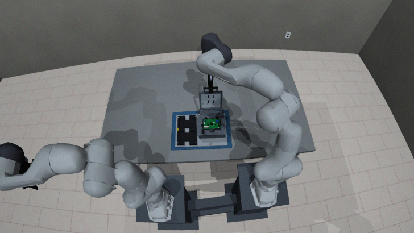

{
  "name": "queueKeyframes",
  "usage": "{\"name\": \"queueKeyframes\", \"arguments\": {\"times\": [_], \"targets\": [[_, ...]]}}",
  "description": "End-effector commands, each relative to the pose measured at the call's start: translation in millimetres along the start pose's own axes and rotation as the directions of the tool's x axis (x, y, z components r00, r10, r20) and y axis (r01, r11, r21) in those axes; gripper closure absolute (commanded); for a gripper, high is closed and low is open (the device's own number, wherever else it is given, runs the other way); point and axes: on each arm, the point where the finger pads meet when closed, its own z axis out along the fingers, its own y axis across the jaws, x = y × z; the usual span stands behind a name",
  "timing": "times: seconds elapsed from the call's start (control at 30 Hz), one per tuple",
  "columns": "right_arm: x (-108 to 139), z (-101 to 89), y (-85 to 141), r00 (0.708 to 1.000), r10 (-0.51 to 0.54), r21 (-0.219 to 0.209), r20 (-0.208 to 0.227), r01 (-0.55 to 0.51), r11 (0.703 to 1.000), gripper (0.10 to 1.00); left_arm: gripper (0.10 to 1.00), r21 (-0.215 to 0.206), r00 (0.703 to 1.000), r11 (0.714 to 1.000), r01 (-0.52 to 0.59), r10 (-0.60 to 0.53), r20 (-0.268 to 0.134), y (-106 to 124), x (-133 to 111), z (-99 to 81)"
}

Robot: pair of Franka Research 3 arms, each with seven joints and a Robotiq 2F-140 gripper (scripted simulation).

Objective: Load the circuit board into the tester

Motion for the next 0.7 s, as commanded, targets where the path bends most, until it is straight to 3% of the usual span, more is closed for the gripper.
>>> {"name": "queueKeyframes", "arguments": {"times": [0.0, 0.03, 0.67], "targets": [[0.7, -0.1, -1.5, 1.000, 0.008, 0.004, 0.000, -0.008, 1.000, 0.729, 0.098, 0.000, 1.000, 1.000, 0.000, 0.000, 0.000, -0.1, 0.0, -0.2], [0.7, -0.1, -1.5, 1.000, 0.008, 0.004, 0.000, -0.008, 1.000, 0.908, 0.098, 0.000, 1.000, 1.000, 0.000, 0.000, 0.000, -0.1, 0.0, -0.2], [0.7, -0.1, -1.5, 1.000, 0.008, 0.004, 0.000, -0.008, 1.000, 0.908, 0.098, 0.000, 1.000, 1.000, 0.000, 0.000, 0.000, -0.1, 0.0, -0.2]]}}
